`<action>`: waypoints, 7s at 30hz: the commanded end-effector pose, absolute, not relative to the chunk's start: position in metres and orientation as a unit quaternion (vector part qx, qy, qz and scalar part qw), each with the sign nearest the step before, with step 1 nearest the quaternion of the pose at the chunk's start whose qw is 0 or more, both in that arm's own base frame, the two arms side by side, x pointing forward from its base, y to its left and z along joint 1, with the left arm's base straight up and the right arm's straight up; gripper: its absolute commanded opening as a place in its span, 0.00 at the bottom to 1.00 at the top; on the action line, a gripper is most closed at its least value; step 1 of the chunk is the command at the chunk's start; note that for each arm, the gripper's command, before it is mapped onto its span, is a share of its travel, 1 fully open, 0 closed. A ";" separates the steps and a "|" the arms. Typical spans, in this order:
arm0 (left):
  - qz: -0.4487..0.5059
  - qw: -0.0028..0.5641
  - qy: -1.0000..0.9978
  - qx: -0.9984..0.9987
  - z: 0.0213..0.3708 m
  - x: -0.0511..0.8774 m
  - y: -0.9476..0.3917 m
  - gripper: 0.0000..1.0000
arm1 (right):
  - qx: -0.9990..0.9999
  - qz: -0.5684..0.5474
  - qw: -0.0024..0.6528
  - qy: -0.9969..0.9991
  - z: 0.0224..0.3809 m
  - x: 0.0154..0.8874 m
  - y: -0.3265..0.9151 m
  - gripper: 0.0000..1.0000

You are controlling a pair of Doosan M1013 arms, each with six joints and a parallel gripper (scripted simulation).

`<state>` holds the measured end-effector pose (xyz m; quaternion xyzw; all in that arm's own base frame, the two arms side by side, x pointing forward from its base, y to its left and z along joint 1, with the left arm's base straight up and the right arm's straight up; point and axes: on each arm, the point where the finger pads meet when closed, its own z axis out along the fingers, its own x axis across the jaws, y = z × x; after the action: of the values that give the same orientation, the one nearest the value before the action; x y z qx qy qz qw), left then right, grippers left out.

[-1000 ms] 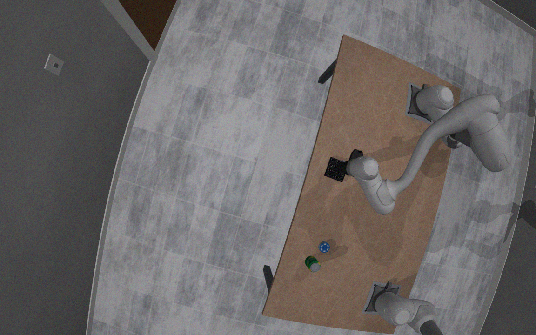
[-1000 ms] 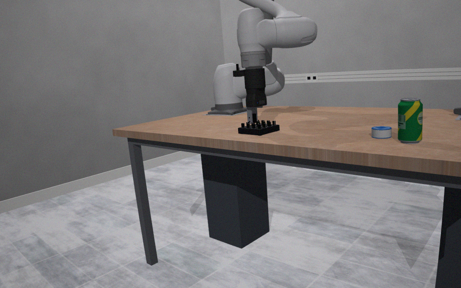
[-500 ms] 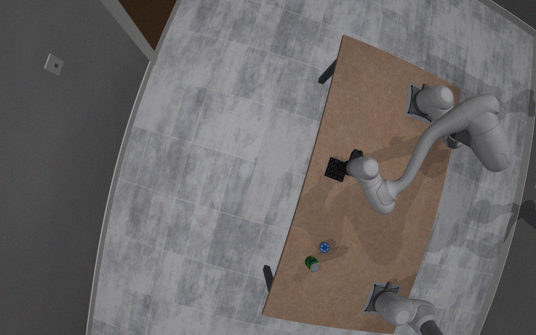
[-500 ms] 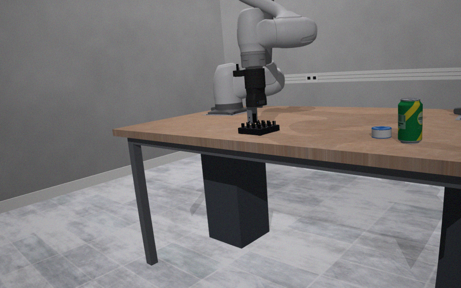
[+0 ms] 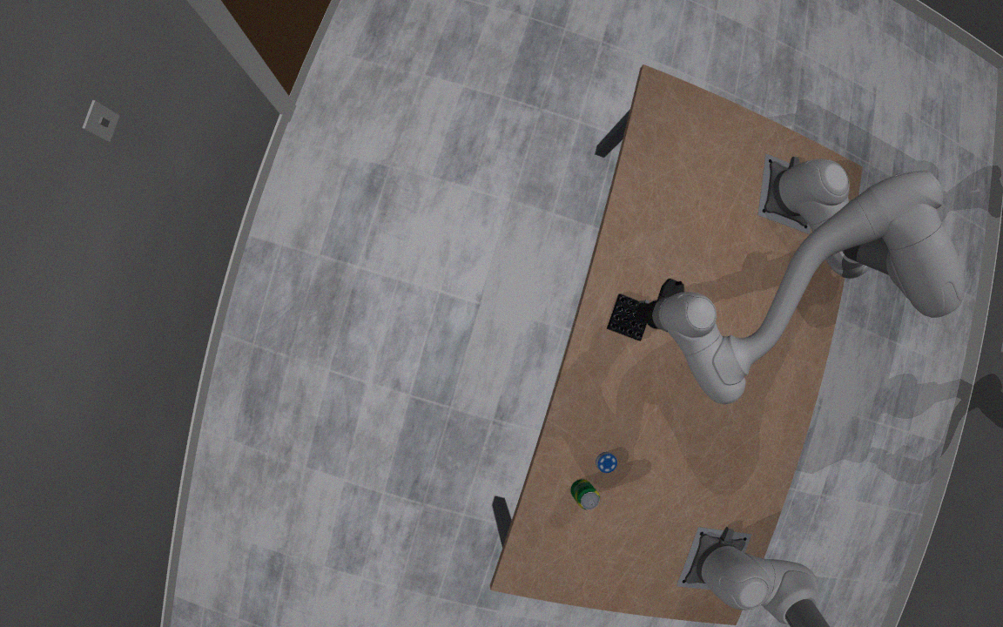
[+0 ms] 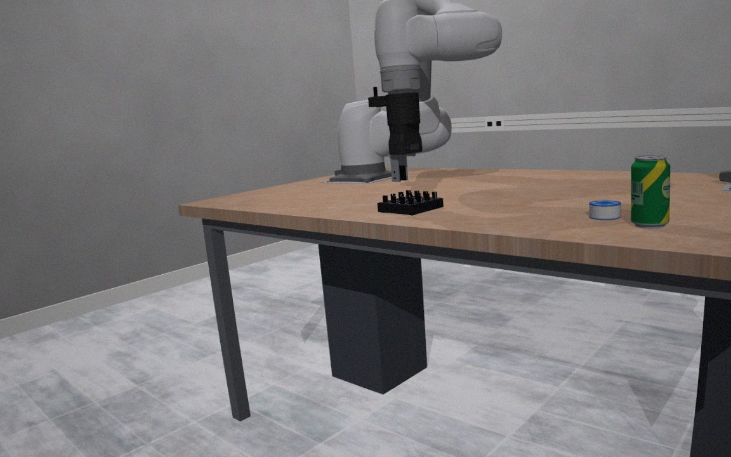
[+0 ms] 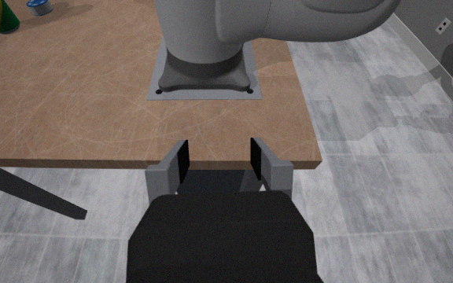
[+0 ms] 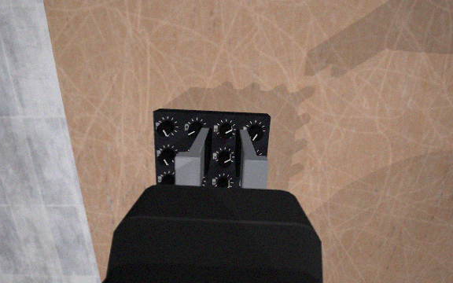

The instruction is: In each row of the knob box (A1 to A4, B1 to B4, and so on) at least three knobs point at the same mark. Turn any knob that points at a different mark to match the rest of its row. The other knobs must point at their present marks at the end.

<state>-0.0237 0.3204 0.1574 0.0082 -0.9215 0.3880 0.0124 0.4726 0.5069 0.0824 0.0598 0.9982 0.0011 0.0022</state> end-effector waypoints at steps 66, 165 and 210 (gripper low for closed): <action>0.382 0.015 -0.924 0.013 0.159 -0.025 0.324 1.00 | 0.186 -0.001 0.001 0.982 0.097 0.506 0.582 0.46; 0.382 0.015 -0.924 0.013 0.159 -0.025 0.324 1.00 | 0.187 0.000 0.001 0.982 0.057 0.505 0.584 0.46; 0.382 0.015 -0.924 0.013 0.159 -0.025 0.324 1.00 | 0.191 0.001 0.002 0.982 0.047 0.506 0.585 0.30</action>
<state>-0.0237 0.3204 0.1574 0.0082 -0.9215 0.3880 0.0124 0.5072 0.5821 0.0488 0.1910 0.9816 0.0002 -0.0009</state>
